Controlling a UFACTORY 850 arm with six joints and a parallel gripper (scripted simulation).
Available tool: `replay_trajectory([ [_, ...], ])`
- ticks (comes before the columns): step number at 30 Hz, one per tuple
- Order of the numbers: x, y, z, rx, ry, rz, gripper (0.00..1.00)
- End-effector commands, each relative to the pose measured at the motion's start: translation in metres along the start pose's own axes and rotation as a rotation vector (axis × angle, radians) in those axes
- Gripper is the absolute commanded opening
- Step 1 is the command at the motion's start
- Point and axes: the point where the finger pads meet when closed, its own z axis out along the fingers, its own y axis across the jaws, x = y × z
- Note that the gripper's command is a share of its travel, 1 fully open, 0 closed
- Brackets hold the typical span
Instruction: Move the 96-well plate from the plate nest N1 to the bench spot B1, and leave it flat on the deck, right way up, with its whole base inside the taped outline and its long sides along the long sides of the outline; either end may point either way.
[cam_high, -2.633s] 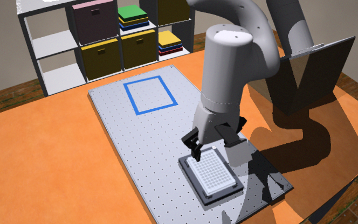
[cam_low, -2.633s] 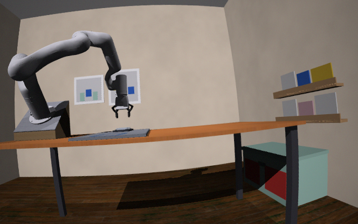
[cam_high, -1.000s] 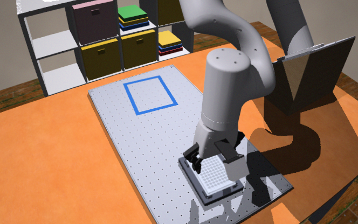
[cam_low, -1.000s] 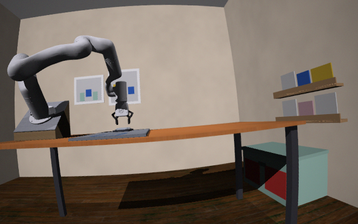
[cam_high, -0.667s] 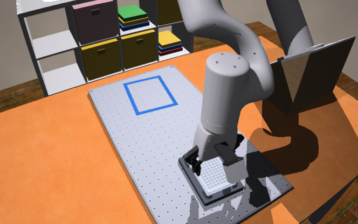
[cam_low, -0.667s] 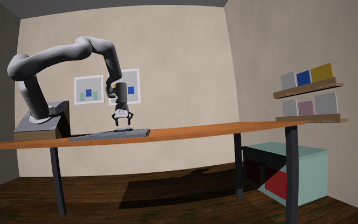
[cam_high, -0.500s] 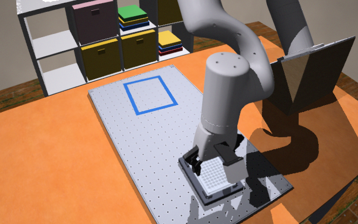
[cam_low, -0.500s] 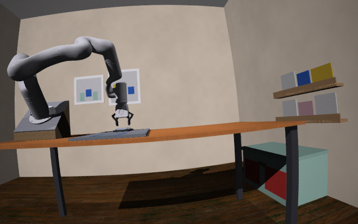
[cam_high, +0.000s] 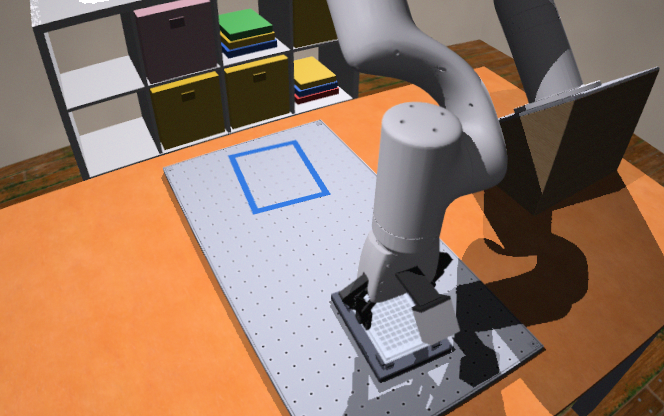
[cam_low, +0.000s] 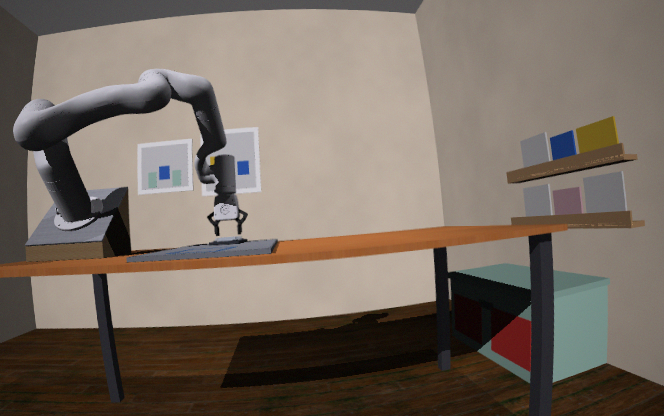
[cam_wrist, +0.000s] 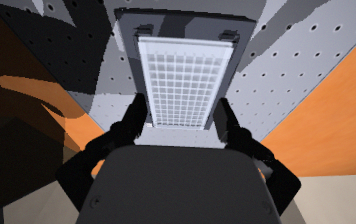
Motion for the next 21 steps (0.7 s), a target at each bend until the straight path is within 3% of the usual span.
replay_trajectory([
  [1,0.000,0.001,0.001,-0.002,0.001,0.001,1.00],
  [21,0.000,0.001,0.012,-0.002,0.001,0.001,1.00],
])
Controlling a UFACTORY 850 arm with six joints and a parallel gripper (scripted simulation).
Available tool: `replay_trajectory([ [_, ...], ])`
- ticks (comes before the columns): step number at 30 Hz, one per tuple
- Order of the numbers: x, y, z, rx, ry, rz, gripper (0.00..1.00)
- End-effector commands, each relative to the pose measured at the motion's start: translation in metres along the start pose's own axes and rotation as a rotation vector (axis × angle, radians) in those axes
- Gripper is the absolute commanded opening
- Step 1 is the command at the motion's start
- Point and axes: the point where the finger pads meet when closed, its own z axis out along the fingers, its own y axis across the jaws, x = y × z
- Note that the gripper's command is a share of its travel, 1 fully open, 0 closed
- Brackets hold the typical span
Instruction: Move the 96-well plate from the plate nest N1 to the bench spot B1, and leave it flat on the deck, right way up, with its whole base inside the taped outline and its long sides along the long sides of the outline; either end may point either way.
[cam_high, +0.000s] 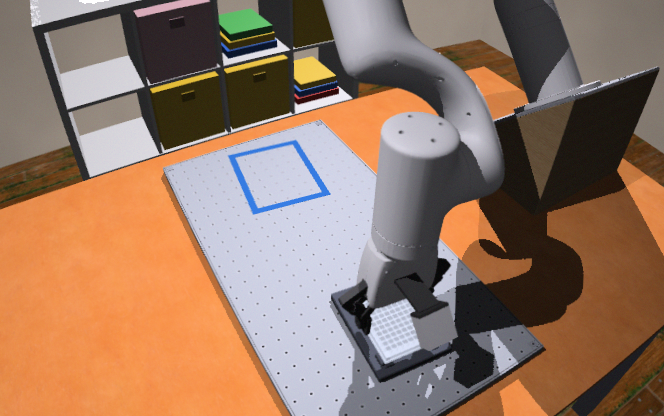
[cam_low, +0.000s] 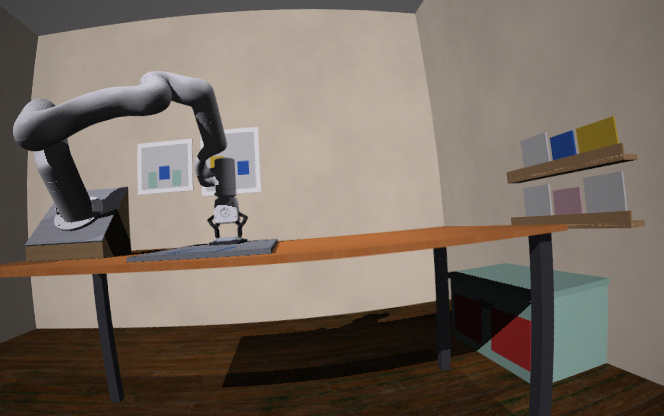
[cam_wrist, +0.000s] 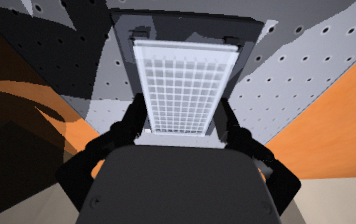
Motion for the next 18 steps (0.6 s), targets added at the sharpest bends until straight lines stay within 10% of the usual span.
replay_trajectory([
  [1,0.0003,0.0009,-0.0004,-0.002,0.001,0.001,1.00],
  [16,0.0003,0.0009,-0.0004,-0.002,0.001,0.001,1.00],
  [17,0.0003,0.0009,-0.0010,-0.002,0.001,0.001,0.00],
  [18,0.0003,0.0009,-0.0010,-0.002,0.001,0.001,0.00],
])
